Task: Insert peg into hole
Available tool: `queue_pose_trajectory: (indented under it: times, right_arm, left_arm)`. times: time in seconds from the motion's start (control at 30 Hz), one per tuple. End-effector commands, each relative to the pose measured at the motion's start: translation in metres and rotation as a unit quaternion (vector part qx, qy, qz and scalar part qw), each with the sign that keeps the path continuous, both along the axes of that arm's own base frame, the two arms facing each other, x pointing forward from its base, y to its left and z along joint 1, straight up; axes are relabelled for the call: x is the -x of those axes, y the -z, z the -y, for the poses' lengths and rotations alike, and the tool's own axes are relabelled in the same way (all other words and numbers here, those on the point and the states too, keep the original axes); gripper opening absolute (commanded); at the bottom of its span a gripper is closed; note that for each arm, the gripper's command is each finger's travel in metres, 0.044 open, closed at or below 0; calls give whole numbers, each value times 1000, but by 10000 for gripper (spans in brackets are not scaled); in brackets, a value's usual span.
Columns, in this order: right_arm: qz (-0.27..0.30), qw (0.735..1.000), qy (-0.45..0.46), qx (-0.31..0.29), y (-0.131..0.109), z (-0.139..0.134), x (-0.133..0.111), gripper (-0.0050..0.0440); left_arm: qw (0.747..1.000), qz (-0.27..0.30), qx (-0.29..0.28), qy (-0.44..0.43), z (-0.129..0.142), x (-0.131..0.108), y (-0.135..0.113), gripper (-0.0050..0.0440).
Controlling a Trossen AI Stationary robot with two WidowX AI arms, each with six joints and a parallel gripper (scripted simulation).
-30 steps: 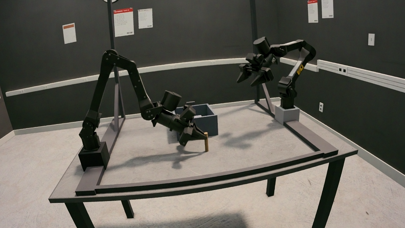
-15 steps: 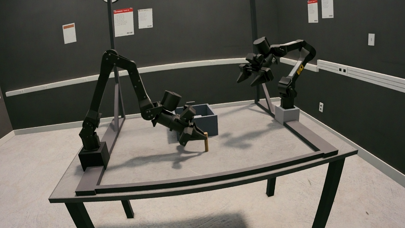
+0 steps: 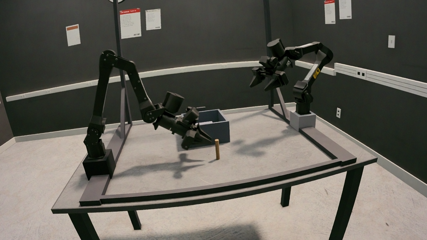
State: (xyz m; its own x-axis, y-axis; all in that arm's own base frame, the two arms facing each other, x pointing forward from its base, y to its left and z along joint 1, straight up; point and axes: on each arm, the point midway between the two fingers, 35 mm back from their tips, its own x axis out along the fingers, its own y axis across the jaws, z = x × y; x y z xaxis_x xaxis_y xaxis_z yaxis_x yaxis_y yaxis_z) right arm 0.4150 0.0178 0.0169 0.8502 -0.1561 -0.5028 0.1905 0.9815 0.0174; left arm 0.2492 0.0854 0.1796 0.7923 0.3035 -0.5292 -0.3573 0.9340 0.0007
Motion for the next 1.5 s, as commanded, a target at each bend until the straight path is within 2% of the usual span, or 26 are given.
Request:
queue_pose_trajectory:
  times: [0.0,0.13,0.23,0.4,0.47,0.53,0.63,0.73,0.83,0.97,1.03,1.07,1.3,1.47]
  right_arm:
    - [8,1000,1,-2,-23,-5,28,130]
    - [8,1000,1,-2,-26,-6,35,130]
    - [2,1000,-1,0,-24,-5,31,202]
    - [-24,1000,-10,8,-28,-2,13,322]
    - [-24,1000,-10,8,-28,-2,13,322]
    - [-54,998,-16,13,-26,1,3,370]
    - [-51,998,-28,14,-45,5,-23,440]
    - [-45,998,-40,14,-65,7,-48,440]
    - [-55,997,-47,15,-72,10,-57,440]
    - [-93,994,-52,15,-66,12,-53,440]
    - [-93,994,-52,15,-66,12,-53,440]
    - [-123,991,-54,15,-59,13,-47,440]
    - [-158,985,-76,8,-77,16,-63,440]
    - [-196,977,-86,2,-79,17,-62,440]
  left_arm:
    - [1000,7,-2,1,0,-1,-5,440]
    - [1000,7,-2,1,0,-1,-5,440]
    - [1000,7,-2,0,-1,-1,-7,440]
    - [1000,9,-2,-2,-2,-1,-25,440]
    - [1000,9,-2,-2,-2,-1,-25,440]
    - [1000,9,-2,-3,-2,0,-36,440]
    - [1000,9,-2,-6,-2,2,-53,440]
    - [1000,9,-2,-8,-2,4,-67,440]
    - [1000,9,-2,-8,-2,6,-74,440]
    - [1000,9,-2,-9,-2,7,-79,440]
    - [1000,9,-2,-9,-2,7,-79,440]
    - [1000,9,-2,-8,-2,7,-80,440]
    - [1000,10,-2,-10,-1,11,-91,440]
    - [1000,9,-2,-10,-1,11,-93,440]
